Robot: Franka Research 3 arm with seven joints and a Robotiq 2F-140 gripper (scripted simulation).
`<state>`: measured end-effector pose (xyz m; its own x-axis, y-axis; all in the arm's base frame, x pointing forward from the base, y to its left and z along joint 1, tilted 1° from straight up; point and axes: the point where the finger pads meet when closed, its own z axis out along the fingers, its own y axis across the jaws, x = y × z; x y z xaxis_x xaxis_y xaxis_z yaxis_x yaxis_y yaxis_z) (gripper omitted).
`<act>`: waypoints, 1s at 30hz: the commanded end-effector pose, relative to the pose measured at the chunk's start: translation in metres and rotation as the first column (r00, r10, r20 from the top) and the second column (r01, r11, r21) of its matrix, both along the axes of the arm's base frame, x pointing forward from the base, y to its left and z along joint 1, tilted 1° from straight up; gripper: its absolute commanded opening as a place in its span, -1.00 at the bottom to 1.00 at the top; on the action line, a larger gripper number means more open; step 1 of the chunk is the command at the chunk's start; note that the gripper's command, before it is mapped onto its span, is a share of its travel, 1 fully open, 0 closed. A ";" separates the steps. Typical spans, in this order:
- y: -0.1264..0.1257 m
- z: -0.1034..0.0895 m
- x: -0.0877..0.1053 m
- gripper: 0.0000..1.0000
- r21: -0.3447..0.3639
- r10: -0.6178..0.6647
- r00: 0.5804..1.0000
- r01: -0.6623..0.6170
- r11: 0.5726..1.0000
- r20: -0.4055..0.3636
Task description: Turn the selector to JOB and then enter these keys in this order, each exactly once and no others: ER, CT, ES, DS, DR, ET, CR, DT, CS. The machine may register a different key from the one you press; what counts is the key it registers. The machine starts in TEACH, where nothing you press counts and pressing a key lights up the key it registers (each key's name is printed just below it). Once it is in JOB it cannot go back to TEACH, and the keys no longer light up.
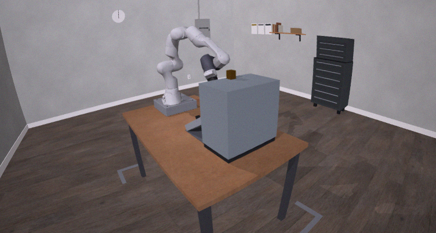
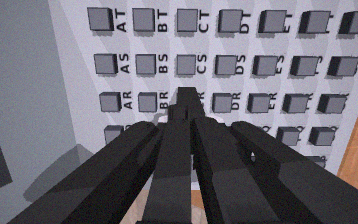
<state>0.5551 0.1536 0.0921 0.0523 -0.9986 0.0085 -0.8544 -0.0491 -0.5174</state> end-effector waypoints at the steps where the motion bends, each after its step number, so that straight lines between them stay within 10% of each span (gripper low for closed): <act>1: 0.001 -0.001 0.001 -0.80 0.005 0.001 1.000 -0.001 1.000 0.001; 30: 0.001 0.020 -0.011 -0.80 0.005 0.001 1.000 -0.001 1.000 0.001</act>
<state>0.5478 0.1565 0.1075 0.0385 -0.9992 -0.0115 -0.8511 -0.0268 -0.5243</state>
